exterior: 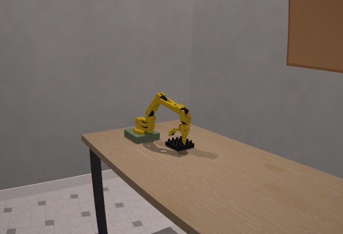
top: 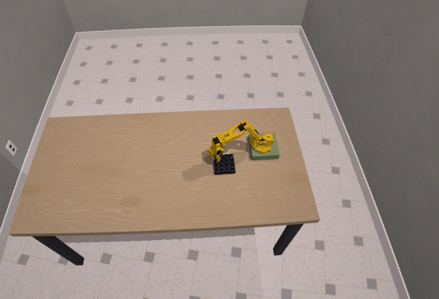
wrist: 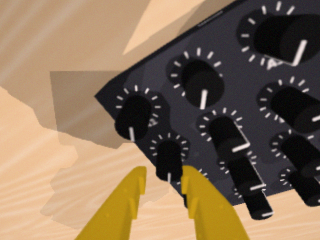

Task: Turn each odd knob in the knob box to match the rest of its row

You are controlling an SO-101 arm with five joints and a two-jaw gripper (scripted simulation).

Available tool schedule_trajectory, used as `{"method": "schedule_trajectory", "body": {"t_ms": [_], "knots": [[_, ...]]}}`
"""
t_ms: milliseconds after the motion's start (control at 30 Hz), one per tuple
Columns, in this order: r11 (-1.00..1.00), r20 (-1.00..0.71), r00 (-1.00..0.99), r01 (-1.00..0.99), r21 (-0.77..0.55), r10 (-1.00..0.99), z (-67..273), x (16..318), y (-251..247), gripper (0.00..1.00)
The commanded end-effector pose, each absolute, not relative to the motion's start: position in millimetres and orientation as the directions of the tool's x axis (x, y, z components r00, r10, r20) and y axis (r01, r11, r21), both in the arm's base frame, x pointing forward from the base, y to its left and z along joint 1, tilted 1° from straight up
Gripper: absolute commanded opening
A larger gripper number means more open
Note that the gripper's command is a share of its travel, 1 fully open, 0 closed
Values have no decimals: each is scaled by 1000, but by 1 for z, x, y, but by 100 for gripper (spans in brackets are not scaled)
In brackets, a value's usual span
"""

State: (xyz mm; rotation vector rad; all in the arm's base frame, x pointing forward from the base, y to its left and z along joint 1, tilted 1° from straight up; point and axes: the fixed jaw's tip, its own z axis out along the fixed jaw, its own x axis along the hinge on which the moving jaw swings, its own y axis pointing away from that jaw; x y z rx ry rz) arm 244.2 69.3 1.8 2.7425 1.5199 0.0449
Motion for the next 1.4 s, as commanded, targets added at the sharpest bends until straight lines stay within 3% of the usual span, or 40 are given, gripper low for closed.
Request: {"method": "schedule_trajectory", "body": {"t_ms": [0,1367], "knots": [[-528,9,528,849,8,849,-4,241,68,10],[-528,9,528,849,8,849,-7,238,64,10]]}}
